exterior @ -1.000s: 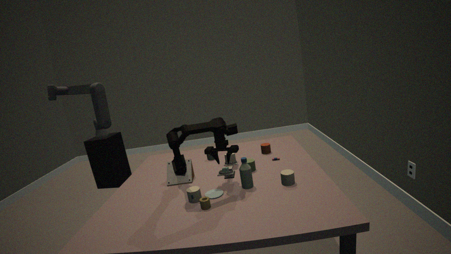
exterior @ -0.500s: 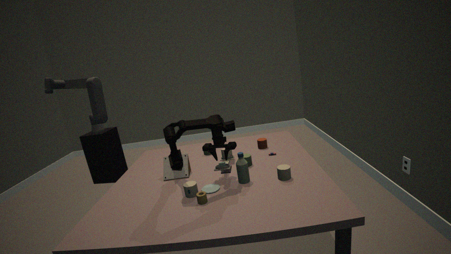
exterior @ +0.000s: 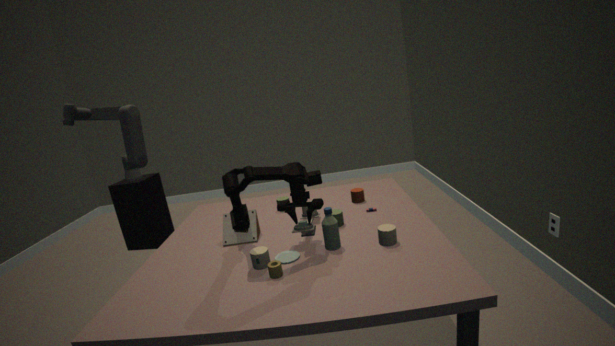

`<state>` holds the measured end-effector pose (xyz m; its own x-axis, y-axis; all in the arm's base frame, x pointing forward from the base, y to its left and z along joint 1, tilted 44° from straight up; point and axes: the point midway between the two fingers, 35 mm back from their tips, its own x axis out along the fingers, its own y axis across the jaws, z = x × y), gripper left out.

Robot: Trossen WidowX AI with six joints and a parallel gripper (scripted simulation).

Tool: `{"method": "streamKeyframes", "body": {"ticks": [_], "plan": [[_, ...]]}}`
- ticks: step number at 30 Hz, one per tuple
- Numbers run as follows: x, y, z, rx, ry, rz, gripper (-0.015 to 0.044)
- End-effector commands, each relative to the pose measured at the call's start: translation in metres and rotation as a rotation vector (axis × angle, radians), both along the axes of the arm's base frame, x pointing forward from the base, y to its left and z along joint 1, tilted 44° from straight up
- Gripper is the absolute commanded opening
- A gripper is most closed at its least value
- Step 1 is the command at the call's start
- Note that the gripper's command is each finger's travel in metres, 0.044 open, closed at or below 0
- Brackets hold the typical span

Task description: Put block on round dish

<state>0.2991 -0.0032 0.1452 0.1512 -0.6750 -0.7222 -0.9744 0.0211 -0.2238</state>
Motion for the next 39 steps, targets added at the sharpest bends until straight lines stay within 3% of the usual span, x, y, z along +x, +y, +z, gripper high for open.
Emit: {"method": "streamKeyframes", "body": {"ticks": [1,4,8,16,20,33,39], "plan": [[0.000,-0.006,-0.006,-0.007,0.006,0.001,0.0260],[0.000,-0.008,-0.007,-0.007,0.006,0.001,0.0260],[0.000,-0.008,-0.007,-0.007,0.006,0.001,0.0155],[0.000,-0.008,-0.007,-0.007,0.006,0.001,0.0102],[0.000,-0.001,-0.001,-0.005,0.006,0.015,0.0000],[-0.015,0.053,0.057,0.007,0.014,0.135,0.0000],[-0.017,0.051,0.060,0.008,0.014,0.138,0.0000]]}}
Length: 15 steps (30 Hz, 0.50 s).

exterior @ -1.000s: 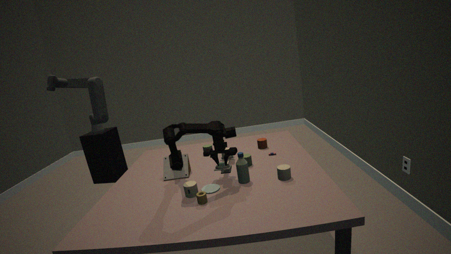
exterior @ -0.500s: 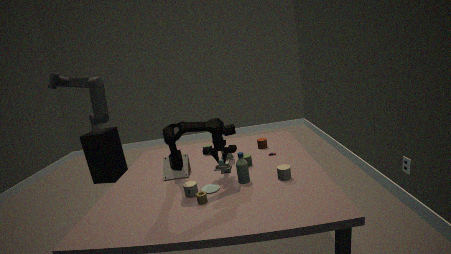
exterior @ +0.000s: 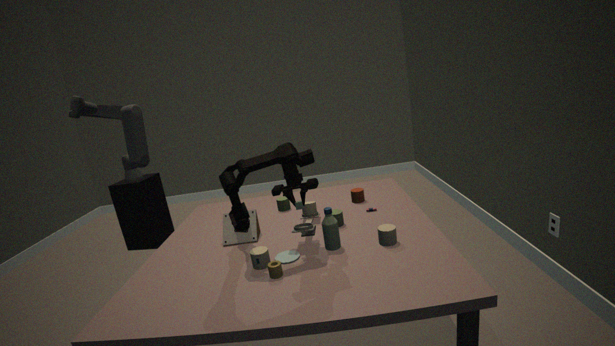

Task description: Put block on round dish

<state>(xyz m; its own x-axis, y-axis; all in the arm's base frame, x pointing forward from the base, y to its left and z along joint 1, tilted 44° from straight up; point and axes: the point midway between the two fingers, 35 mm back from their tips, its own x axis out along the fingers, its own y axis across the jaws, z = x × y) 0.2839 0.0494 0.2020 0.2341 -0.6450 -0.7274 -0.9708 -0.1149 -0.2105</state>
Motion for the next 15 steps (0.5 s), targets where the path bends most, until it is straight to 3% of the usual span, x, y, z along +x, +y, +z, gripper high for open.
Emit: {"method": "streamKeyframes", "body": {"ticks": [1,15], "plan": [[-0.002,-0.006,0.003,0.006,0.001,-0.006,0.0000],[-0.014,-0.086,0.005,0.012,-0.001,-0.072,0.0000]]}}
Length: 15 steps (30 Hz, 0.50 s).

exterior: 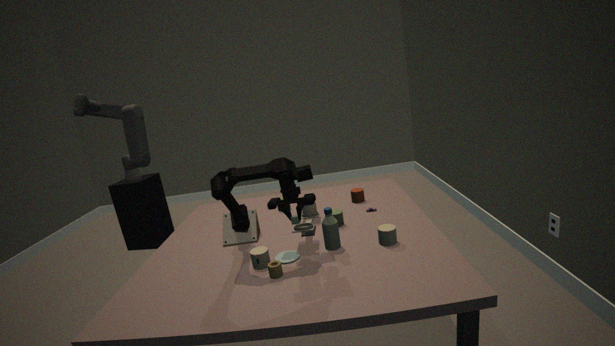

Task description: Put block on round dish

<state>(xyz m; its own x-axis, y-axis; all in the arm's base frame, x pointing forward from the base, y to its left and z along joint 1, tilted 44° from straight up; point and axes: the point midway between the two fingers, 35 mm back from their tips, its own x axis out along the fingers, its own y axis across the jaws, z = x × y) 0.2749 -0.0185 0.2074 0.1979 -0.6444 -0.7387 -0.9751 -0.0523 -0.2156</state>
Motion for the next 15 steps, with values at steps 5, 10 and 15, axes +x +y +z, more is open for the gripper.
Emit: {"method": "streamKeyframes", "body": {"ticks": [5,10,15], "plan": [[-0.015,-0.044,-0.001,-0.014,0.000,-0.036,0.0000],[-0.027,-0.069,-0.001,-0.025,-0.002,-0.061,0.0000],[-0.037,-0.085,-0.002,-0.036,-0.003,-0.079,0.0000]]}}
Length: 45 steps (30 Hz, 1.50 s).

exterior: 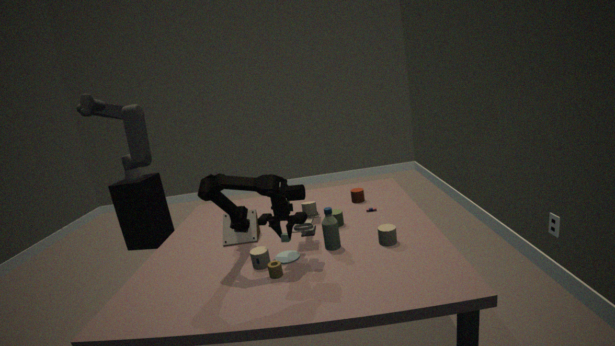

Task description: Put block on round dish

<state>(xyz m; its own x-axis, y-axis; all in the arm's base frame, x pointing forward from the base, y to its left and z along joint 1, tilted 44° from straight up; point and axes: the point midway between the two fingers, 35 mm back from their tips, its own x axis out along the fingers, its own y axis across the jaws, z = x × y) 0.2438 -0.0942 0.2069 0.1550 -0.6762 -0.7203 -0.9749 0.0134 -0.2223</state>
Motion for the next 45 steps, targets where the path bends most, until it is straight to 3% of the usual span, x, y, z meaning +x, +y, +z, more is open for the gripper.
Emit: {"method": "streamKeyframes", "body": {"ticks": [1,34,45], "plan": [[-0.006,-0.010,-0.001,-0.010,0.004,-0.006,0.0000],[0.003,-0.052,-0.045,-0.014,0.003,-0.007,0.0000],[0.003,-0.049,-0.040,-0.016,-0.004,-0.010,0.0289]]}}
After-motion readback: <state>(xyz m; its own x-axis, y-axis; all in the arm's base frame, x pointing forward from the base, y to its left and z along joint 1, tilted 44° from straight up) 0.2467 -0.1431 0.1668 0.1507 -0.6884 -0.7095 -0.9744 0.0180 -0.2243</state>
